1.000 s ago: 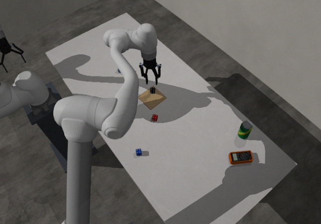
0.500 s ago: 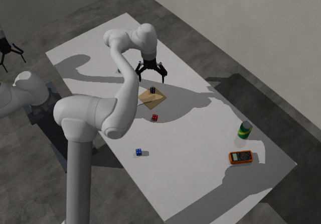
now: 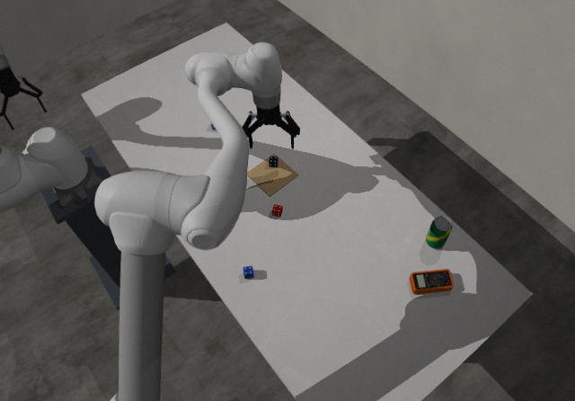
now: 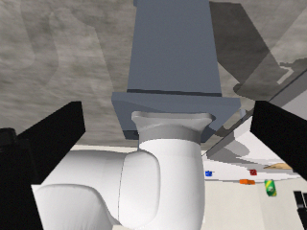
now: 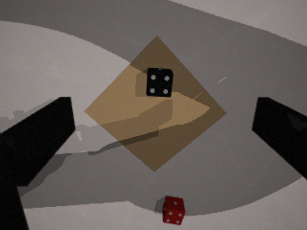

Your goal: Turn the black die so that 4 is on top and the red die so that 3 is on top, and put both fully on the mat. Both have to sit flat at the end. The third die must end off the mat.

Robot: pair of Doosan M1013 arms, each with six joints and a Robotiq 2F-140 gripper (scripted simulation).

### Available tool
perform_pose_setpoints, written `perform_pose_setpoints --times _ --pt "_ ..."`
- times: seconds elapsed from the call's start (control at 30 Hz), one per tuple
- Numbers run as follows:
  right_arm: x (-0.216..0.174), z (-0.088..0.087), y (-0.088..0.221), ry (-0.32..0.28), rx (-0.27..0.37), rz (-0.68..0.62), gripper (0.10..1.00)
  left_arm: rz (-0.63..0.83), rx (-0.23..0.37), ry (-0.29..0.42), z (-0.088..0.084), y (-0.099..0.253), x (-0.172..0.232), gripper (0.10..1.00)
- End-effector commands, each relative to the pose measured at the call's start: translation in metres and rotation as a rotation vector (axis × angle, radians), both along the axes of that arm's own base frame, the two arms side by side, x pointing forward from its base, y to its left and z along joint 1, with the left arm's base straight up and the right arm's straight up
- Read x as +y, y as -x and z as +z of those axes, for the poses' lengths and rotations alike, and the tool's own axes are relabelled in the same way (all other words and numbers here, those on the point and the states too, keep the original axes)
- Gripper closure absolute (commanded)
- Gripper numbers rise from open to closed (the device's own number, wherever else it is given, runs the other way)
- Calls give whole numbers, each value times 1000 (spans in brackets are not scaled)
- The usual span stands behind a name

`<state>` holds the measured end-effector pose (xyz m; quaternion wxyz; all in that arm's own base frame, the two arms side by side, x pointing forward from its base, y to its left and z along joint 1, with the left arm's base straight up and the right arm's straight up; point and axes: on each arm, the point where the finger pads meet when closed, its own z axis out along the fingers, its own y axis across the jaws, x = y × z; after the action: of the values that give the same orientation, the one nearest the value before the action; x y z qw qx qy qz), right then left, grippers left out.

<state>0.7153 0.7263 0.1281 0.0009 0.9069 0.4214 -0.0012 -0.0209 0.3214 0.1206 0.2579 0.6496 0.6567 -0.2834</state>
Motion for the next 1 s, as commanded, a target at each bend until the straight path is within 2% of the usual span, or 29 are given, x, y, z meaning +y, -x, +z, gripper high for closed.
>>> perform_pose_setpoints --times 0.0,0.23,0.33,0.4,0.63,0.67,0.7,0.73,0.77,0.87,0.9,0.97 --pt "-5 3 2 -3 -1 98 98 0 0 -1 0 0 0 98" --pt "-22 4 11 -3 -1 420 98 0 0 -1 0 0 0 98" --pt "-24 4 12 -3 -1 451 98 0 0 -1 0 0 0 98" --pt "-32 4 17 -3 -1 591 98 0 0 -1 0 0 0 98" --pt "-48 4 26 -3 0 876 98 0 0 -1 0 0 0 98" --pt "-48 4 26 -3 0 877 98 0 0 -1 0 0 0 98" --pt "-53 4 29 -3 0 961 98 0 0 -1 0 0 0 98" --pt "-53 4 29 -3 0 973 98 0 0 -1 0 0 0 98" --pt "-57 4 32 -3 0 1038 98 0 0 -1 0 0 0 98" --pt "-59 4 33 -3 0 1071 98 0 0 -1 0 0 0 98" --pt "-65 4 36 -3 0 1170 98 0 0 -1 0 0 0 98" --pt "-69 4 39 -3 0 1248 98 0 0 -1 0 0 0 98"
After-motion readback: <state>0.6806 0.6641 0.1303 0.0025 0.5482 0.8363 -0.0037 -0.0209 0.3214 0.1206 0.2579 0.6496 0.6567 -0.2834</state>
